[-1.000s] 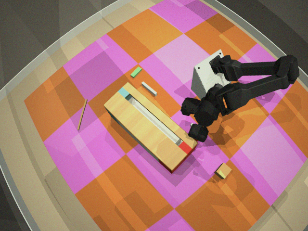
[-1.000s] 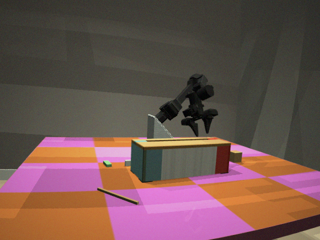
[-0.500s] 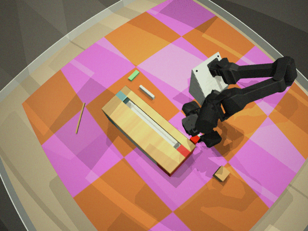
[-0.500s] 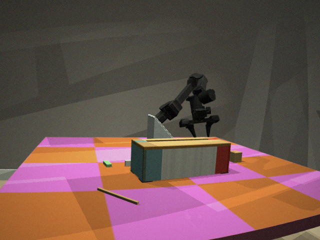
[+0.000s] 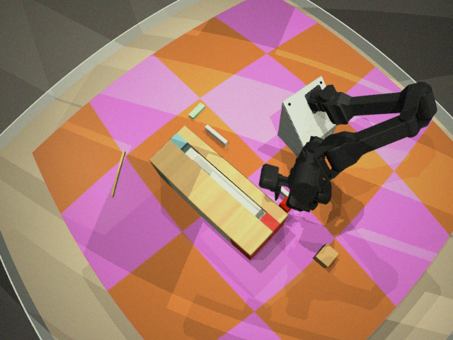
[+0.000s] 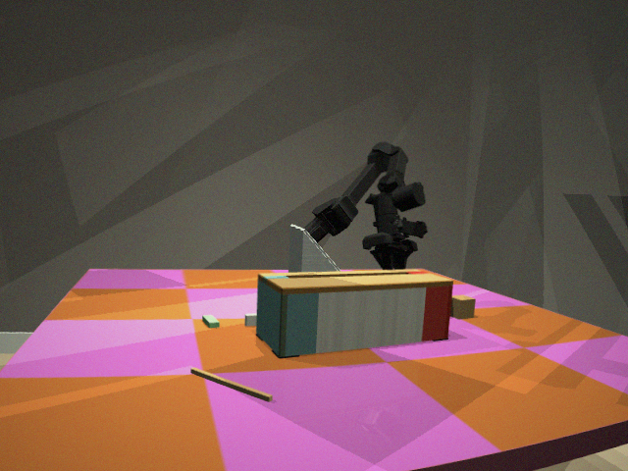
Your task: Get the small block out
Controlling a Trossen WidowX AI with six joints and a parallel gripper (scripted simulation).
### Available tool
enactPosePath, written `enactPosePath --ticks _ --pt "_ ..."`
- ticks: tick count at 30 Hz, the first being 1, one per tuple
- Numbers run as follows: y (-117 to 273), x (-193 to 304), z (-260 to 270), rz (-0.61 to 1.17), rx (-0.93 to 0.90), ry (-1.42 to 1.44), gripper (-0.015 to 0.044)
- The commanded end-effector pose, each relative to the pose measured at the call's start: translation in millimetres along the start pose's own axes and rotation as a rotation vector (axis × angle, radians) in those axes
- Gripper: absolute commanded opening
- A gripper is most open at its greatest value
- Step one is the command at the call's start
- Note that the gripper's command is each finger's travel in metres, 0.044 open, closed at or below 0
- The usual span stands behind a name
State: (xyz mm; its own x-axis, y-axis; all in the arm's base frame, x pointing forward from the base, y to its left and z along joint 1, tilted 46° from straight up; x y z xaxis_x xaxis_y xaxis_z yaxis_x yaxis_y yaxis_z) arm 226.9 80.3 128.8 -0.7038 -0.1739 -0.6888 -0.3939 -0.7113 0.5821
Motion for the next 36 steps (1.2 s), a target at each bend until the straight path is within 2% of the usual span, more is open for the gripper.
enactPosePath --ticks 1,29,36 --pt "-17.4 17.0 2.1 0.045 -0.002 0.884 0.0285" --pt "-28.8 15.2 10.4 0.046 0.054 2.538 0.0285" --pt "-29.0 15.0 10.7 0.047 0.057 2.597 0.0285"
Point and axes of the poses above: the point midway between the two fingers, 35 mm back from their tips, its own y axis back along the fingers, its own z axis across the jaws, x = y × z, the point moved 6 cm from there along y, back along the fingers
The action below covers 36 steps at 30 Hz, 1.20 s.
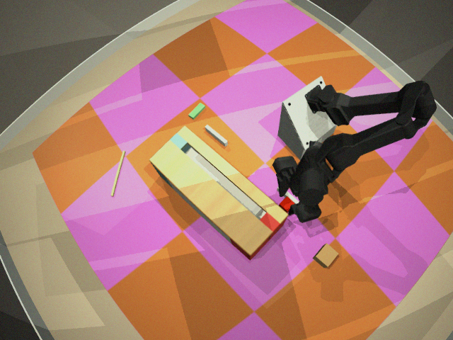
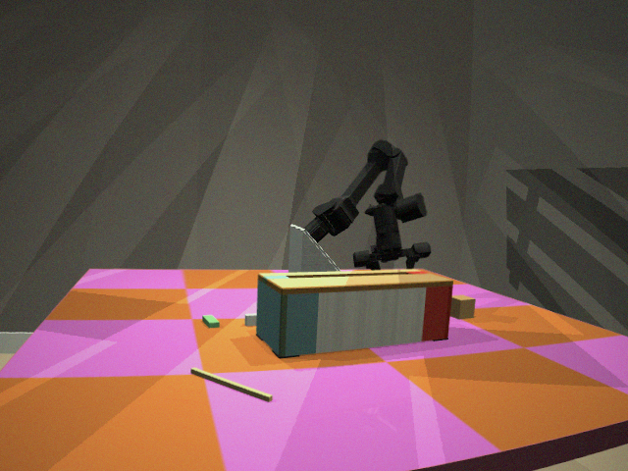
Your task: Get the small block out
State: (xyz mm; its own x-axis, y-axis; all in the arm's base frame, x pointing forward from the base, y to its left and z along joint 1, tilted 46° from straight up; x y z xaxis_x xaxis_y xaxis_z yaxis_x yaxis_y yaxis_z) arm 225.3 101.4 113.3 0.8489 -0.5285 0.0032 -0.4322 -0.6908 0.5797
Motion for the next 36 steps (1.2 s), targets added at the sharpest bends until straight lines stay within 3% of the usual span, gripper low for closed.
enactPosePath --ticks 1,36 --pt "-5.3 -5.5 5.0 0.011 -0.002 0.494 0.0285" --pt "-39.3 -15.9 13.5 0.010 -0.005 0.494 0.0285"
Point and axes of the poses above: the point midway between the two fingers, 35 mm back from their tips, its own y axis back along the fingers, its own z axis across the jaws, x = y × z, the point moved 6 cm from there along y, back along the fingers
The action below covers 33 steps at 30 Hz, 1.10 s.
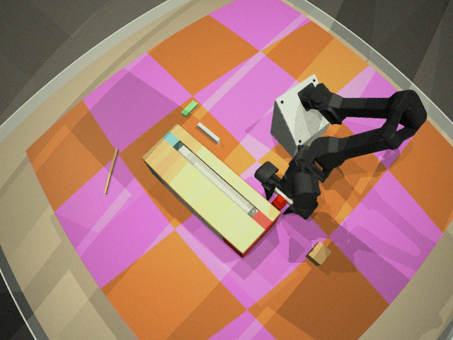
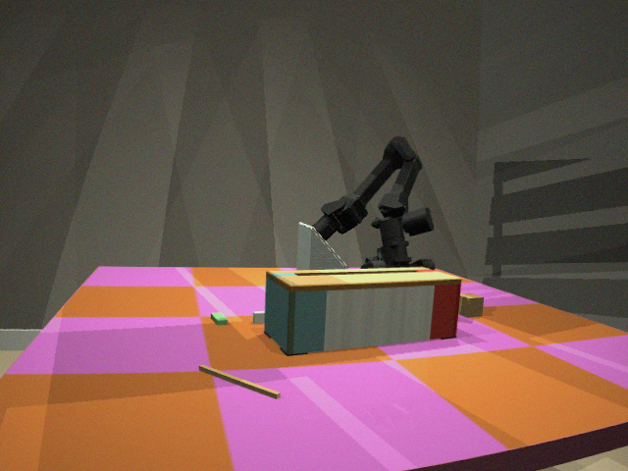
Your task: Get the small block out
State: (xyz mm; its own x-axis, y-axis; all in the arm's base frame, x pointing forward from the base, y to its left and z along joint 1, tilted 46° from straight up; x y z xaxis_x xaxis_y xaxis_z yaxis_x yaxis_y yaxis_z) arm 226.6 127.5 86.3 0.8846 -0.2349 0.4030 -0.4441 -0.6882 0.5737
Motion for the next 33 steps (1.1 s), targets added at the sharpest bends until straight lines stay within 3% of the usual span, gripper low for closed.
enactPosePath --ticks 1,17,25,29,31,33 --pt "-6.4 -5.8 2.8 -0.005 -0.008 -0.008 0.0285" --pt "-25.1 -18.6 3.6 -0.004 -0.004 -0.010 0.0285" --pt "-25.1 -18.6 3.6 -0.004 -0.004 -0.010 0.0075" --pt "-25.1 -18.6 3.6 -0.004 -0.004 -0.010 0.0048" --pt "-23.3 -17.3 3.6 -0.004 -0.005 -0.010 0.0000" --pt "-18.3 -13.6 3.7 -0.005 -0.006 -0.008 0.0000"
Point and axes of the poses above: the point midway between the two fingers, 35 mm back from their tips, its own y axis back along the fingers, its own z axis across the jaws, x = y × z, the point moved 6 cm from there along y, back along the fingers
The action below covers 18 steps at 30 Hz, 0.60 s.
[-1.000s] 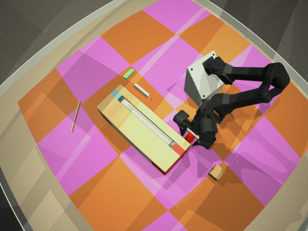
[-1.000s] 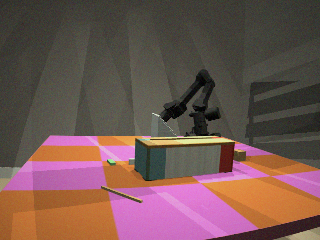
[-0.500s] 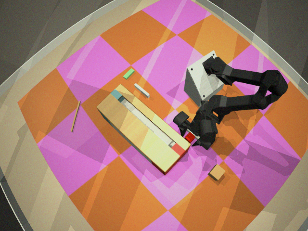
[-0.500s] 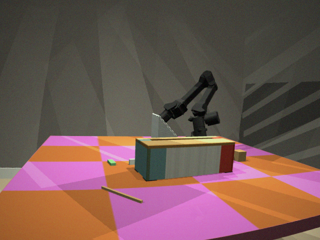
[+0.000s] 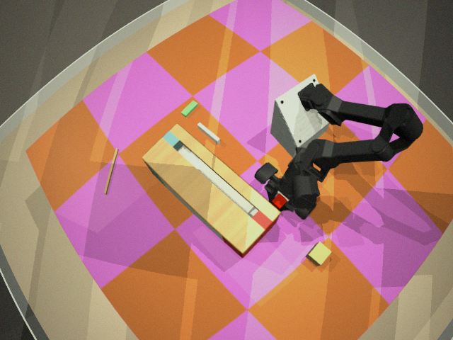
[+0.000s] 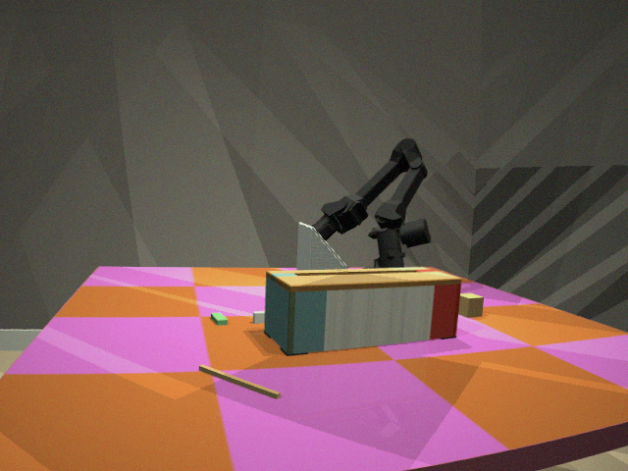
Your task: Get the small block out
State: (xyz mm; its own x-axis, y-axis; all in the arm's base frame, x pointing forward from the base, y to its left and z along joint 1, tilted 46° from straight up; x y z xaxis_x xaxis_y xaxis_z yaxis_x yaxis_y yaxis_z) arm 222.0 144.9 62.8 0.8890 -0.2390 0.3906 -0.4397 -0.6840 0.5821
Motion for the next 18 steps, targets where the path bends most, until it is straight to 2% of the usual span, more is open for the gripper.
enactPosePath --ticks 1,18 --pt "8.0 5.8 -0.5 0.001 0.002 0.004 0.0000" --pt "55.1 25.8 -1.6 0.004 0.006 0.008 0.0000"
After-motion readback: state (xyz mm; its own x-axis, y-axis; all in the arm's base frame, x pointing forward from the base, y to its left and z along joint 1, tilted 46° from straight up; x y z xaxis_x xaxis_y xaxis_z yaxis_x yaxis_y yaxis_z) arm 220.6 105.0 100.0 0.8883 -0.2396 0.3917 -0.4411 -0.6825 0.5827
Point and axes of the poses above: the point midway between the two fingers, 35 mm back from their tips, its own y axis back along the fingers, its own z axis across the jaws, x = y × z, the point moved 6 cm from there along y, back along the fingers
